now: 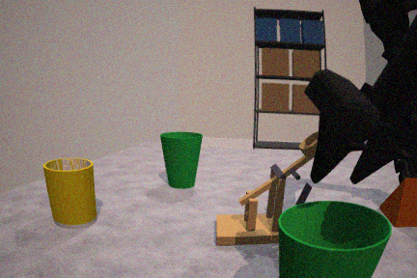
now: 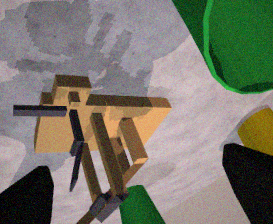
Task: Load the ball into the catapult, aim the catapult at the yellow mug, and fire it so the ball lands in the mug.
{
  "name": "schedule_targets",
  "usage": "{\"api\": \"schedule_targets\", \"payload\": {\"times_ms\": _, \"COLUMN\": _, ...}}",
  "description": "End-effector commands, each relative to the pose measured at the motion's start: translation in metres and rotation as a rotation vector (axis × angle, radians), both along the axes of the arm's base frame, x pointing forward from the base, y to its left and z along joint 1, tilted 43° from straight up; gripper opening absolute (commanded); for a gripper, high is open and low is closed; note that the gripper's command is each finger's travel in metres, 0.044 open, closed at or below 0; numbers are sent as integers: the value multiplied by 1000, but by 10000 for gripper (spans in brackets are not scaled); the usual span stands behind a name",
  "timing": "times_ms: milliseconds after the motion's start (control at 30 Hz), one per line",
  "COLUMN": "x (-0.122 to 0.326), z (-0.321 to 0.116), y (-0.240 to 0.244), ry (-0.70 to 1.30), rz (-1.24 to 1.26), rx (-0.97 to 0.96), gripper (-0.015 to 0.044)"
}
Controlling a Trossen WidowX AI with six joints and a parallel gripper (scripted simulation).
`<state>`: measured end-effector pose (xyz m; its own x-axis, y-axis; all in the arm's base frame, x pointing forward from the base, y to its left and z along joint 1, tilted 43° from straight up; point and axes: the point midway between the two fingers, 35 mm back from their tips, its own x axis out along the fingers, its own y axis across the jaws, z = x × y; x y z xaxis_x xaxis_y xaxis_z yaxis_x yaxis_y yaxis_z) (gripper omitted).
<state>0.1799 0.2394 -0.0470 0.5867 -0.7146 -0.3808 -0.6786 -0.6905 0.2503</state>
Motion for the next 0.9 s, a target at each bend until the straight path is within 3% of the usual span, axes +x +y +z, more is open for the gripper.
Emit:
{"api": "schedule_targets", "payload": {"times_ms": 0, "x": 14, "z": 4, "y": 11, "ry": -38, "rz": -60, "rx": 113, "gripper": 440}}
{"api": "schedule_targets", "payload": {"times_ms": 867, "x": 114, "z": 40, "y": 63, "ry": -360, "rz": -429, "rx": 737, "gripper": 440}}
